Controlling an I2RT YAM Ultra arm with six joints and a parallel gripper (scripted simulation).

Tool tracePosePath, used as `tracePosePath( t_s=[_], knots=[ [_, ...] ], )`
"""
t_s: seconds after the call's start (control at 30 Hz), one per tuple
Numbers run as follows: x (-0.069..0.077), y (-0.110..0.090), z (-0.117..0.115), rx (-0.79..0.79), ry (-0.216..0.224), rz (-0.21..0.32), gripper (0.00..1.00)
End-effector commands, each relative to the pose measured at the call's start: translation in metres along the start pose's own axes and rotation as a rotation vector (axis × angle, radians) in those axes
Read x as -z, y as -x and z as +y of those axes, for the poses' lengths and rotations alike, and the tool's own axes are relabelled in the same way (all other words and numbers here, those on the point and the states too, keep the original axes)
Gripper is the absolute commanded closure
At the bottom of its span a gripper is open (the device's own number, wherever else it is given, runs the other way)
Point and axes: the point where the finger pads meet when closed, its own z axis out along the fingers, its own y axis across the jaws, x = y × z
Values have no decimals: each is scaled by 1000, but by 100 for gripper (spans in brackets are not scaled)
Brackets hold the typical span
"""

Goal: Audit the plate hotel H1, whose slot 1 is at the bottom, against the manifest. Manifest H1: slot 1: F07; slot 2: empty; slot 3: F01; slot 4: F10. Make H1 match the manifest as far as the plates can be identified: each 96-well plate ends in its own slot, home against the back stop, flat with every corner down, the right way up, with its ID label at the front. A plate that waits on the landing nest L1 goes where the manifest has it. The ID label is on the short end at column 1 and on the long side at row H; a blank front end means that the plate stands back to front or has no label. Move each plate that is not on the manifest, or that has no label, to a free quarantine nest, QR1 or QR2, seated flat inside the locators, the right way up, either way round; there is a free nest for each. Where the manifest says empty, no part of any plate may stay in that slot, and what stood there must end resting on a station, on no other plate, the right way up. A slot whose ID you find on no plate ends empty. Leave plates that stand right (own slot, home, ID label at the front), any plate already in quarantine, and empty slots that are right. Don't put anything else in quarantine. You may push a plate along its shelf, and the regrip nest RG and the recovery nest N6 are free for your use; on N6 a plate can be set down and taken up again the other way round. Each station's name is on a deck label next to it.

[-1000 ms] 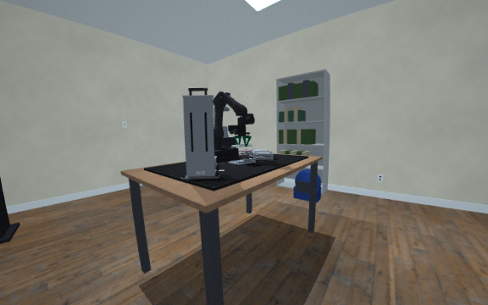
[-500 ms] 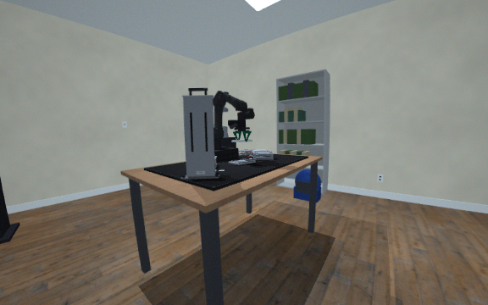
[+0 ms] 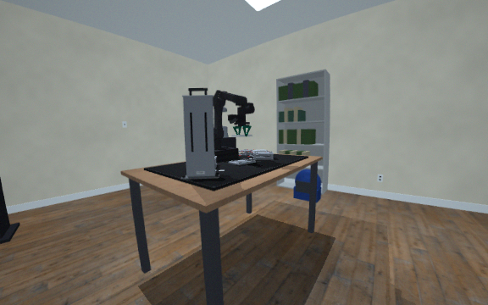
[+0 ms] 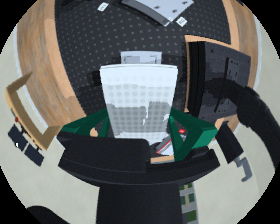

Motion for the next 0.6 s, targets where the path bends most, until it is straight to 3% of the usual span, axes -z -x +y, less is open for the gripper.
tracePosePath(
  t_s=[0.0, 0.37, 0.57],
  knots=[
    [13, 1, -3, -1, -3, -2, 14],
    [42, 1, -3, -1, -3, -2, 14],
    [51, 1, -3, -1, -3, -2, 14]
  ],
)
